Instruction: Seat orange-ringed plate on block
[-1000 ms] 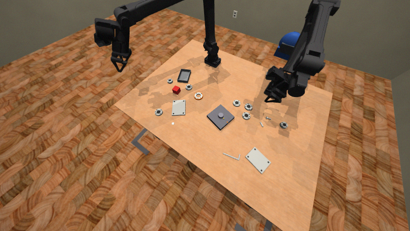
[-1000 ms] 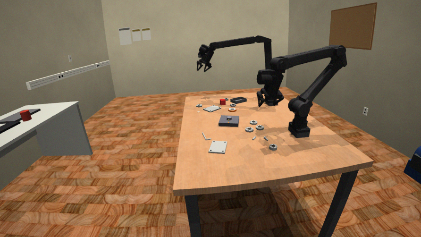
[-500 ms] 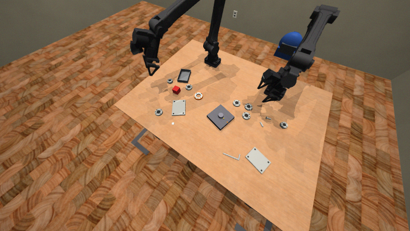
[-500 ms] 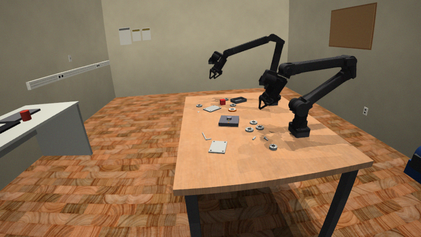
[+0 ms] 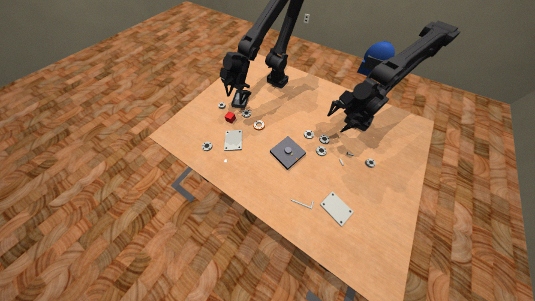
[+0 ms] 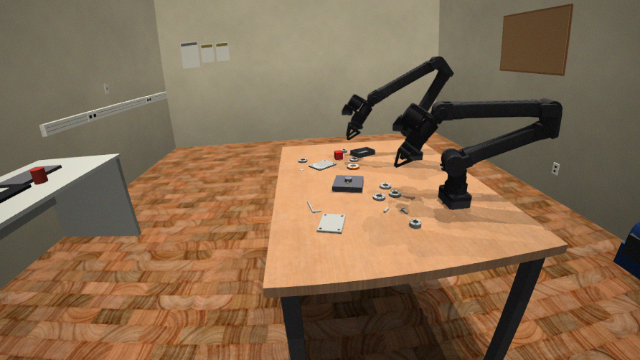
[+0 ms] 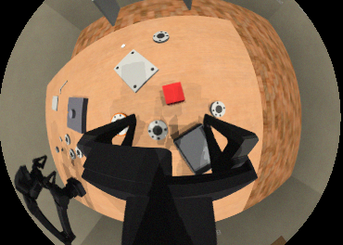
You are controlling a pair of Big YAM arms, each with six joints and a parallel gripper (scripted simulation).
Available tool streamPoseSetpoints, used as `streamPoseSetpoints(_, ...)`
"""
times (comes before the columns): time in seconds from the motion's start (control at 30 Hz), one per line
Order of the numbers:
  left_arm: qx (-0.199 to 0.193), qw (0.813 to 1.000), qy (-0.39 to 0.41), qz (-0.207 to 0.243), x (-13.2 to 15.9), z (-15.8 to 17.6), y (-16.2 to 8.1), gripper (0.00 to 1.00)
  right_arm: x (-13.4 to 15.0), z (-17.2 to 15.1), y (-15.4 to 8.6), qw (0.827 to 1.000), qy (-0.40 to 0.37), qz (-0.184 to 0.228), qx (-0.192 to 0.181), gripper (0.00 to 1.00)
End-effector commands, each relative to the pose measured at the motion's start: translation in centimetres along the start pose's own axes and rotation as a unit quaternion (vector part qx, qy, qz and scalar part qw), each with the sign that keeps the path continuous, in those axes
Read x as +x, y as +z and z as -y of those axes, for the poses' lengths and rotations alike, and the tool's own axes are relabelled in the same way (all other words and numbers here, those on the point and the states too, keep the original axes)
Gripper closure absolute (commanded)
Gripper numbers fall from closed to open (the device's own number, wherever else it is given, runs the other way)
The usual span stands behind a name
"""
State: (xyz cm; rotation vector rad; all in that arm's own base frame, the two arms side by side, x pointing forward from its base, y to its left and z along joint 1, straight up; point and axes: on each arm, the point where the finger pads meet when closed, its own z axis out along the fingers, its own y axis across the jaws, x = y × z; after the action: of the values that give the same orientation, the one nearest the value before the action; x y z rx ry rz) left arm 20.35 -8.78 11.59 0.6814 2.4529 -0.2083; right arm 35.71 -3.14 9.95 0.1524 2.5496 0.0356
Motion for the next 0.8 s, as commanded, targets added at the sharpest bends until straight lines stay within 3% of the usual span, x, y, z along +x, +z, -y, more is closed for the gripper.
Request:
streamPoseSetpoints(0.0,-0.017,0.998,-0.061,0.001,0.2,0.7,0.9,0.0,1.2,-2.0,-0.6,0.999,-0.047,0.026,-0.008,0.0)
streamPoseSetpoints(0.07,-0.024,0.998,-0.059,0.016,-1.0,0.7,0.2,0.0,2.9,-2.9,-0.5,0.998,-0.062,0.026,-0.012,0.0)
streamPoseSetpoints(0.23,-0.028,0.998,-0.045,0.016,-1.0,0.7,0.2,0.0,2.3,-3.7,-1.1,0.997,-0.067,0.04,-0.015,0.0)
streamPoseSetpoints(0.27,-0.028,0.999,-0.042,0.016,-1.0,0.6,0.2,0.0,4.3,-3.6,-0.5,0.997,-0.07,0.025,-0.015,0.0)
streamPoseSetpoints(0.33,-0.029,0.999,-0.041,0.018,-1.1,0.6,0.2,0.0,4.8,-3.7,-0.2,0.997,-0.073,0.018,-0.014,0.0)
streamPoseSetpoints(0.37,-0.029,0.999,-0.041,0.018,-1.1,0.6,0.2,0.0,3.4,-3.9,-0.5,0.997,-0.073,0.028,-0.015,0.0)
streamPoseSetpoints(0.6,-0.028,0.999,-0.041,0.017,-1.0,0.6,0.2,0.0,3.6,-4.0,-0.2,0.997,-0.074,0.022,-0.016,0.0)
streamPoseSetpoints(0.63,-0.032,0.998,-0.052,0.01,-0.8,0.4,0.4,0.0,2.1,-4.5,-0.7,0.996,-0.075,0.035,-0.019,0.0)
streamPoseSetpoints(0.77,-0.039,0.997,-0.066,0.006,0.1,-0.1,0.2,0.0,2.0,-5.4,-0.6,0.996,-0.079,0.035,-0.026,0.0)
